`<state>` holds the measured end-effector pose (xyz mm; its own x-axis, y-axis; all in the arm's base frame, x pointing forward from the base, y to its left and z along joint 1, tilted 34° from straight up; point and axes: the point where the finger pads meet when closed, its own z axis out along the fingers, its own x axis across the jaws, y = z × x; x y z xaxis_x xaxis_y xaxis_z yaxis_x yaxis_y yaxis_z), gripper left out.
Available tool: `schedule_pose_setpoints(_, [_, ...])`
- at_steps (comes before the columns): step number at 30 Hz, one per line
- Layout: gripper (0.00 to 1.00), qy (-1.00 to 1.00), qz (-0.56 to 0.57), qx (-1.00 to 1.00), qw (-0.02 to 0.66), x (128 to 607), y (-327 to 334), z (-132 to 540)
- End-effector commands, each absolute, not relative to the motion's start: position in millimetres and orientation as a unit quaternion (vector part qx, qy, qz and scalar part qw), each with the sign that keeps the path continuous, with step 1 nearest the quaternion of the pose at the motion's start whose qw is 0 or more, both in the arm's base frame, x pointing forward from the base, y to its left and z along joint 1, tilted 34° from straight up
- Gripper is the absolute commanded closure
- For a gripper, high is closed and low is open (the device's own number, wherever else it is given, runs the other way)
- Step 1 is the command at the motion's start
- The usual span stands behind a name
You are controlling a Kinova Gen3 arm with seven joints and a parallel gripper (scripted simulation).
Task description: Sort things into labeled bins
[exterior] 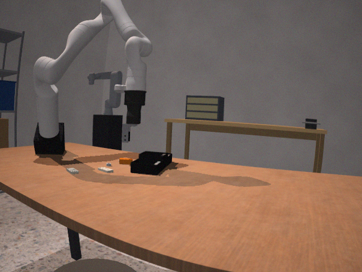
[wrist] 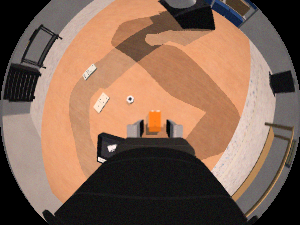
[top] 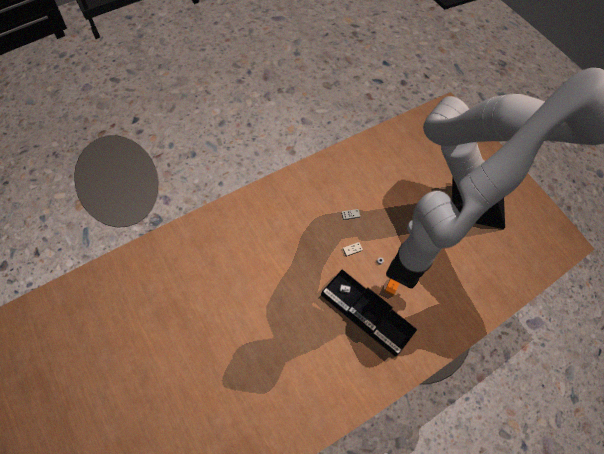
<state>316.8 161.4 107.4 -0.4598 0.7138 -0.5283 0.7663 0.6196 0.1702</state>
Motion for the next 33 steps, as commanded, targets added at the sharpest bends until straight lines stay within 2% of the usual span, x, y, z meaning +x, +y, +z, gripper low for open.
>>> schedule_pose_setpoints(1, [0.2,0.854,-0.048,0.431,0.289,319.2,158.4,110.3])
schedule_pose_setpoints(14, [0.2,0.853,-0.046,0.433,0.287,317.7,160.2,108.8])
schedule_pose_setpoints(33, [0.2,0.853,-0.045,0.433,0.287,347.9,135.8,55.1])
